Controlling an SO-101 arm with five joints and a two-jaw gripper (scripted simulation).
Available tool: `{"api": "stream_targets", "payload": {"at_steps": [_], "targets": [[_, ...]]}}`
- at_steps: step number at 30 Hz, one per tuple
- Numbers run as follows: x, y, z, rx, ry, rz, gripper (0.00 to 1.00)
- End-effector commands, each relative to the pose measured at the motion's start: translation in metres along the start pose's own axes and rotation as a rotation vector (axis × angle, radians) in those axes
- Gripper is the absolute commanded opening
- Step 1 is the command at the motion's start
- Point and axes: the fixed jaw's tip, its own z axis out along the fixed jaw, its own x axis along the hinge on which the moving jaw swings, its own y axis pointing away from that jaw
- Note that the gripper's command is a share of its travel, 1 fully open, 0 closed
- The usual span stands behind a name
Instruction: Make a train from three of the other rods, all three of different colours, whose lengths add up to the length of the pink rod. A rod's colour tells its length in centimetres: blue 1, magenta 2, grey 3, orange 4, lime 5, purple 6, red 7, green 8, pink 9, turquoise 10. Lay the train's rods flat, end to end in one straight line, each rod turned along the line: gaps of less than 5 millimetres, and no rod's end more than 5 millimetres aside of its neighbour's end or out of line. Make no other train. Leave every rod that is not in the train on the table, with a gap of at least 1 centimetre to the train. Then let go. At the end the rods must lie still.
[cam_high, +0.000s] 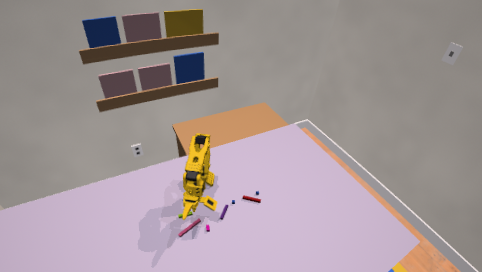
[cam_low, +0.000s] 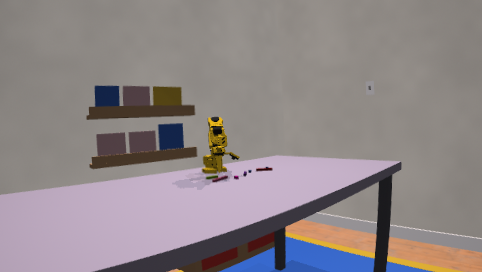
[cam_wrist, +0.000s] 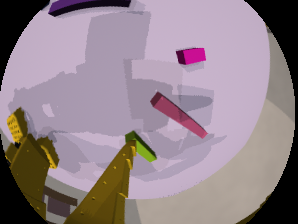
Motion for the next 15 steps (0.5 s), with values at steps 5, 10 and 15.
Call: {"api": "stream_targets", "payload": {"at_steps": [5,10,15], "targets": [[0.0,-0.017,-0.014,0.085,-0.003,0.02,1.0],[0.0,-0.002,-0.004,0.002,-0.001,0.016,1.0],[0.0,-0.005,-0.007,0.017,-0.002,0.024,1.0]]}}
